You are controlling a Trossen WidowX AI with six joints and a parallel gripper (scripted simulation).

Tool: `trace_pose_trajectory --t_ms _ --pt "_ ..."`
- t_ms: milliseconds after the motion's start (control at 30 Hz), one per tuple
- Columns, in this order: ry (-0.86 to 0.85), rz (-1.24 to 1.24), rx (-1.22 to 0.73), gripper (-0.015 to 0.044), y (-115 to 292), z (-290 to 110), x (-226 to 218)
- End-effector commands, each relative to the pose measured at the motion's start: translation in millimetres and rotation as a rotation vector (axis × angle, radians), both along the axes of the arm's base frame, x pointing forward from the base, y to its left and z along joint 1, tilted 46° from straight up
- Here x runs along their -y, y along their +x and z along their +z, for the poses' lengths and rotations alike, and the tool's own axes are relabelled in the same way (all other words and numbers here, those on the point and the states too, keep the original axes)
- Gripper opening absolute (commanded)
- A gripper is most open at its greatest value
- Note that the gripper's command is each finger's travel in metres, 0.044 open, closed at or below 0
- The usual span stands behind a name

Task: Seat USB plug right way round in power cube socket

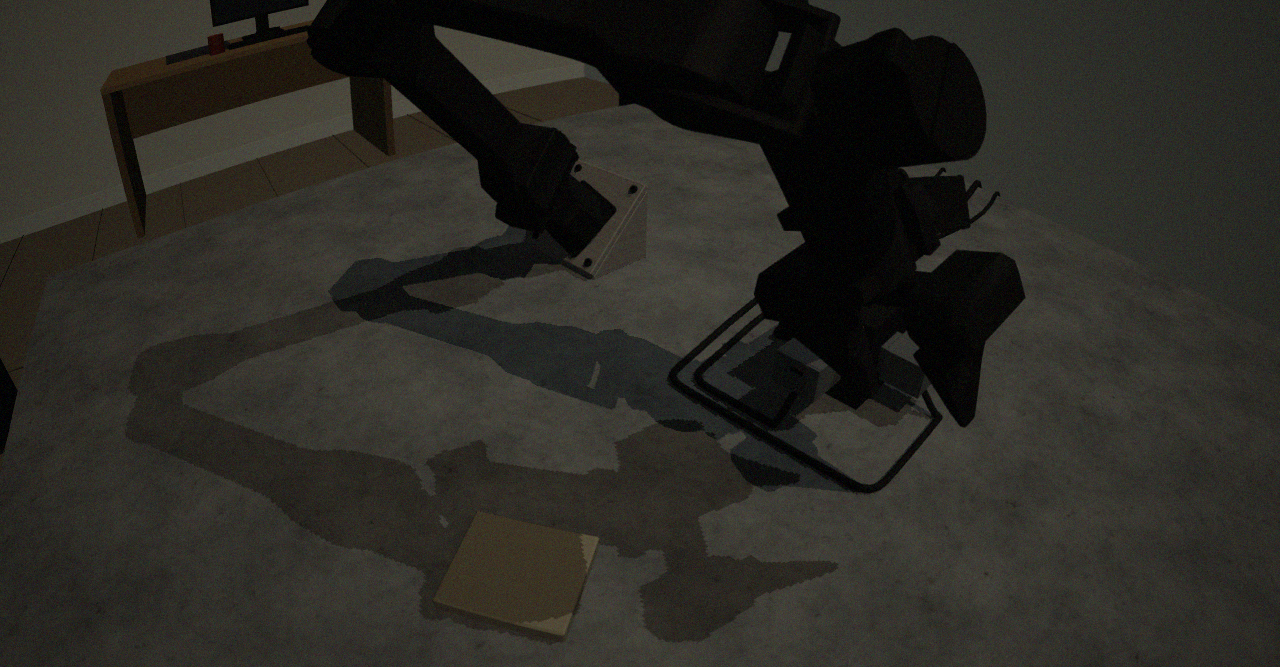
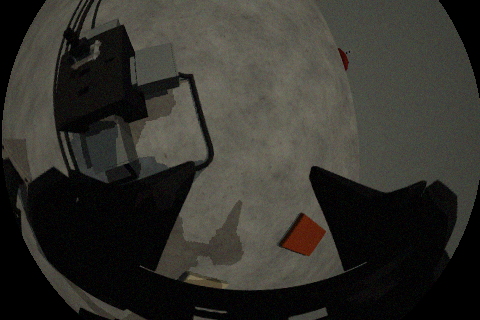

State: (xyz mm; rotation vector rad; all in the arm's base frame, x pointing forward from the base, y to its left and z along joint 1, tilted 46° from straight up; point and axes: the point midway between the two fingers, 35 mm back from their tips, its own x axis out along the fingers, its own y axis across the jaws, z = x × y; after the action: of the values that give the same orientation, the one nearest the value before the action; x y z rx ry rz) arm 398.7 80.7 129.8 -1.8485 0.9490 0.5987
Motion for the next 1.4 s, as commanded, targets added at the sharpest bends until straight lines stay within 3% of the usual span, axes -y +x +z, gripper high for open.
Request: trace_pose_trajectory --t_ms 0,333,1367 --pt "-0.033 -0.05 -0.188 0.044 -31 -30 -54" --pt "-0.371 -0.134 -0.453 0.044 -126 -65 -112" --pt "-0.375 -0.135 -0.454 0.044 -123 -78 -98"
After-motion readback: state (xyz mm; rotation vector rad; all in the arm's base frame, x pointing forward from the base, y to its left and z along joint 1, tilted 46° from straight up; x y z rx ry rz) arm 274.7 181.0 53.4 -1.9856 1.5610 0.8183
